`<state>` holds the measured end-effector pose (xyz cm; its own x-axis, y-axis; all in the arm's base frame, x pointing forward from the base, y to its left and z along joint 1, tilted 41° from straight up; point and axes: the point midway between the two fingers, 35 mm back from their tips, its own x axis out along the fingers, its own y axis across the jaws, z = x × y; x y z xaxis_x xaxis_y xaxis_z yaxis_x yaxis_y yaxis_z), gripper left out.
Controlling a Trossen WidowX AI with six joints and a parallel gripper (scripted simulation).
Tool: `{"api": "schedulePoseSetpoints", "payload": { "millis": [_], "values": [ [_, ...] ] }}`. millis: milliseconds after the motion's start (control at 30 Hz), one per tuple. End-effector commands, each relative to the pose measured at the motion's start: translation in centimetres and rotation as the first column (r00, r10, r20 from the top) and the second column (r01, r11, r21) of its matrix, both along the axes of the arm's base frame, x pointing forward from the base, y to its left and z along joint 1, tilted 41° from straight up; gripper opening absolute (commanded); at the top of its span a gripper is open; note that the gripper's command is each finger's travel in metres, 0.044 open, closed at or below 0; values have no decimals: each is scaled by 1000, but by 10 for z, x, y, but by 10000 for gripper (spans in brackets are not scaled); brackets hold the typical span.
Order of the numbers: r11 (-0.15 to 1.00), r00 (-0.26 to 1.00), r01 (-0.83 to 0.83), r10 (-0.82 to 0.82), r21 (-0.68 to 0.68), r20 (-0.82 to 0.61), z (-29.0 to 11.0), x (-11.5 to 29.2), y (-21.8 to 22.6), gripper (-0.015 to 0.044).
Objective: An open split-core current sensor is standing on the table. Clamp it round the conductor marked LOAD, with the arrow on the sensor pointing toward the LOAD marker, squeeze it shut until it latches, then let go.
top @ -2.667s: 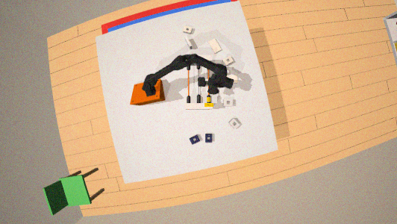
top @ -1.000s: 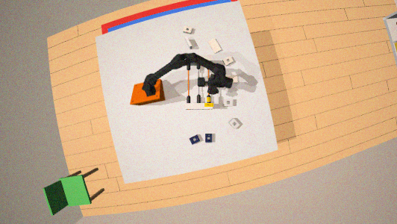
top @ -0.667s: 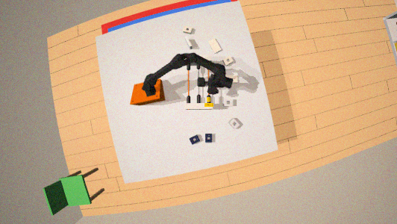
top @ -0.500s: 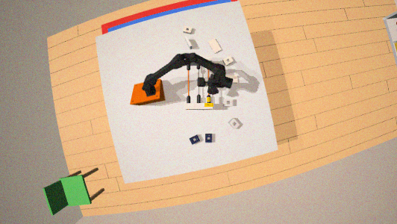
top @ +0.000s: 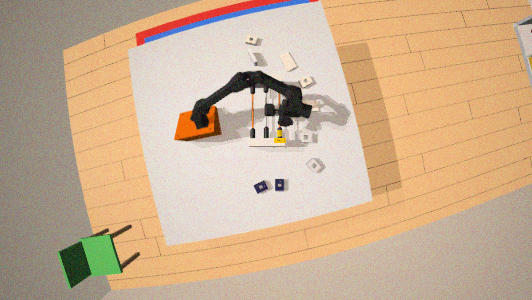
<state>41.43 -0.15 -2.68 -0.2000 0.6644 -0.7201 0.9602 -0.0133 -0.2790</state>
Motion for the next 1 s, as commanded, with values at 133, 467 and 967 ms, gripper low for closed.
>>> {"api": "schedulePoseSetpoints", "payload": {
  "millis": [133, 467, 967],
  "values": [
    [1000, 1000, 0, 0, 0, 1, 0, 0, 0, 261],
    [1000, 1000, 0, 0, 0, 1, 0, 0, 0, 261],
    [1000, 1000, 0, 0, 0, 0, 0, 0, 0, 241]
  ]
}}
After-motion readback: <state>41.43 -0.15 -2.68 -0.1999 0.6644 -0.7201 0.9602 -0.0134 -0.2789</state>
